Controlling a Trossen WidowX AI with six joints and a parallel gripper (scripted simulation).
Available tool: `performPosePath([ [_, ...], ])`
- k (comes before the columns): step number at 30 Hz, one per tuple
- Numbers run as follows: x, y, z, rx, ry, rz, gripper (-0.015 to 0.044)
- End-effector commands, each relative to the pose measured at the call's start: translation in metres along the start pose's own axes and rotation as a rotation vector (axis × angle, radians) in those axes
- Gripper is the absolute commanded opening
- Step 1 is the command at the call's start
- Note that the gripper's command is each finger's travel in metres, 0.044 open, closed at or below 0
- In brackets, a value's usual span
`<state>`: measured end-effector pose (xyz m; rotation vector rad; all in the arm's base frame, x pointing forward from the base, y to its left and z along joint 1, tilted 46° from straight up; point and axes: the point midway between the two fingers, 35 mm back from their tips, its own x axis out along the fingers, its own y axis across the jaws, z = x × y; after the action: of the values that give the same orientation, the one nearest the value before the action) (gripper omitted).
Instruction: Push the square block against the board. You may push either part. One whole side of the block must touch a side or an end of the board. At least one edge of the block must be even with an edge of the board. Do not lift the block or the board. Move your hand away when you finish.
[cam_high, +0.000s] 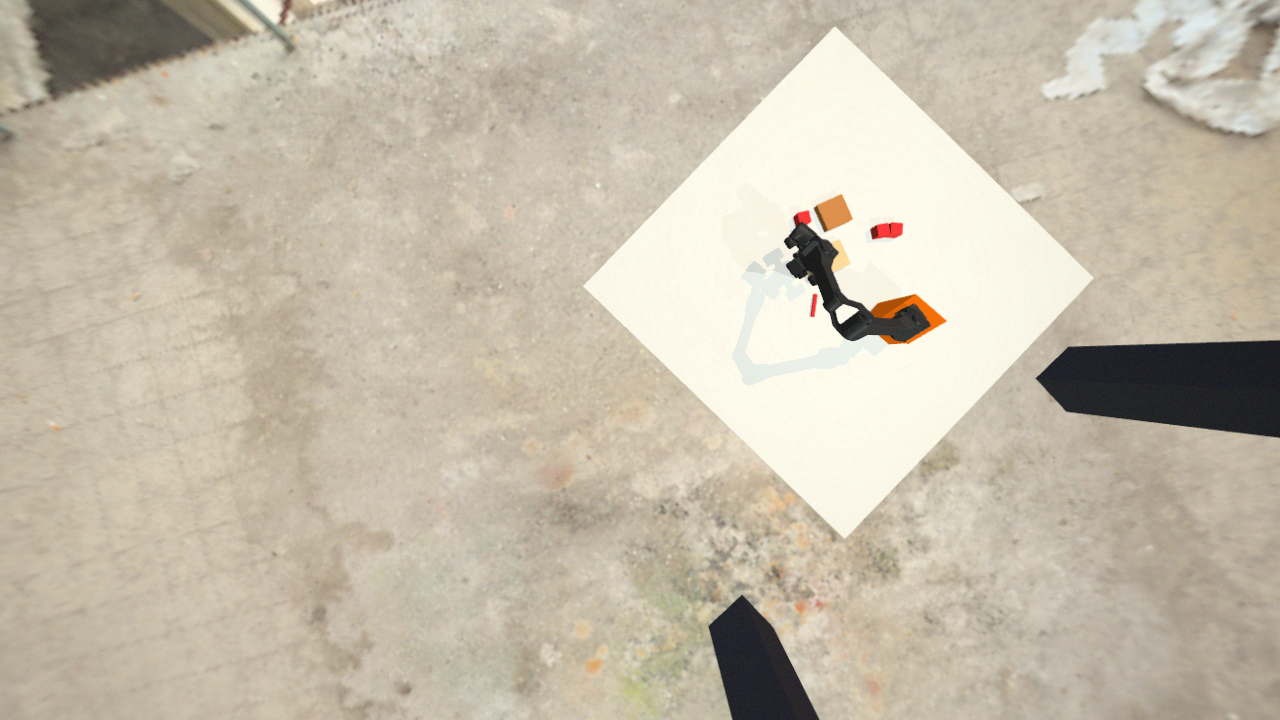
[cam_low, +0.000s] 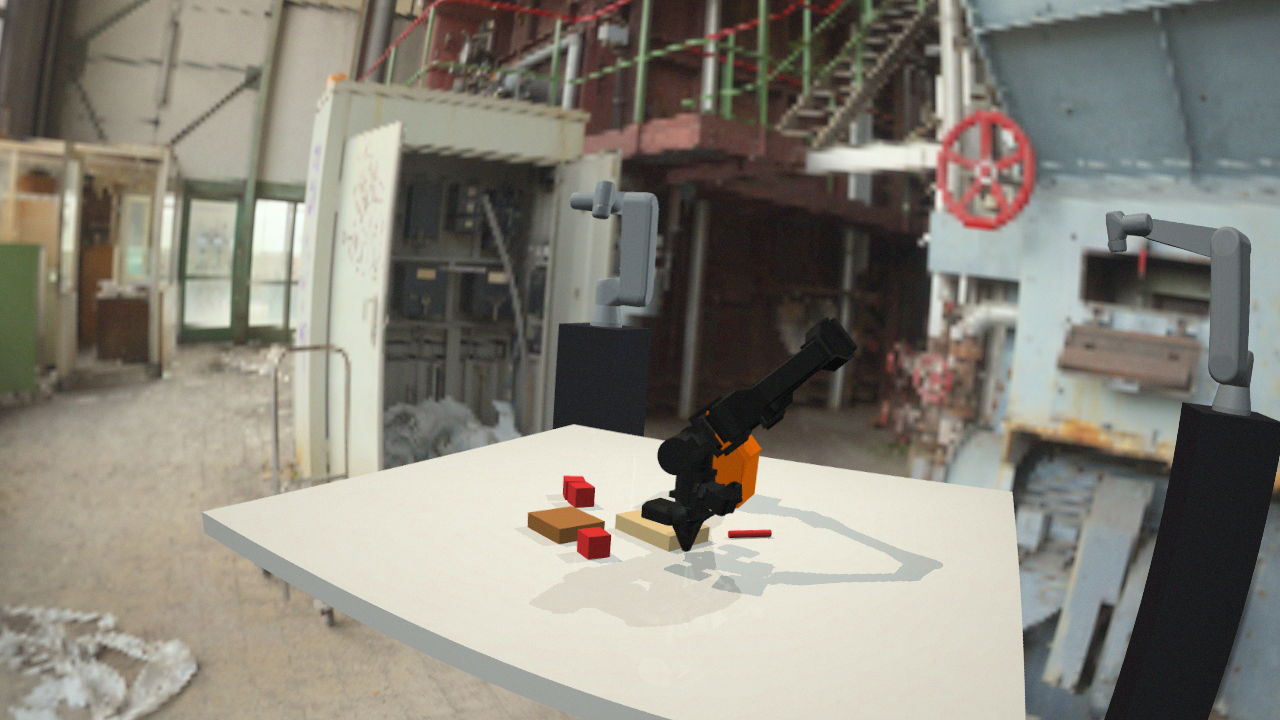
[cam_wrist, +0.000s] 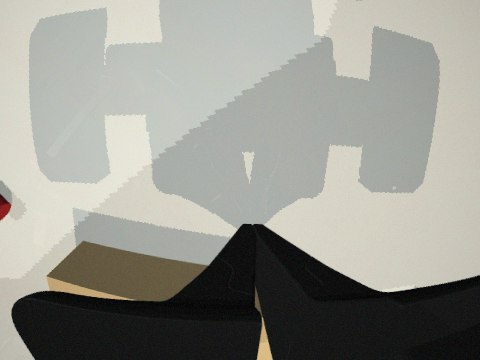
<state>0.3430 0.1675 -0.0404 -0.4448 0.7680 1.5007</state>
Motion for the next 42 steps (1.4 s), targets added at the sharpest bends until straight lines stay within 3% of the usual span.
performPosePath([
  [1, 0.000, -0.001, 0.007, 0.001, 0.003, -0.002, 0.0000],
  [21, 0.000, -0.002, 0.038, 0.000, -0.002, -0.001, 0.0000],
  [27, -0.056, -0.002, 0.033, 0.000, 0.000, -0.002, 0.0000],
  [32, -0.056, -0.004, 0.032, 0.010, -0.004, -0.018, 0.0000],
  [40, -0.055, 0.031, 0.009, 0.143, 0.001, -0.001, 0.0000],
  [42, -0.042, 0.030, 0.009, 0.144, 0.002, -0.001, 0.0000],
])
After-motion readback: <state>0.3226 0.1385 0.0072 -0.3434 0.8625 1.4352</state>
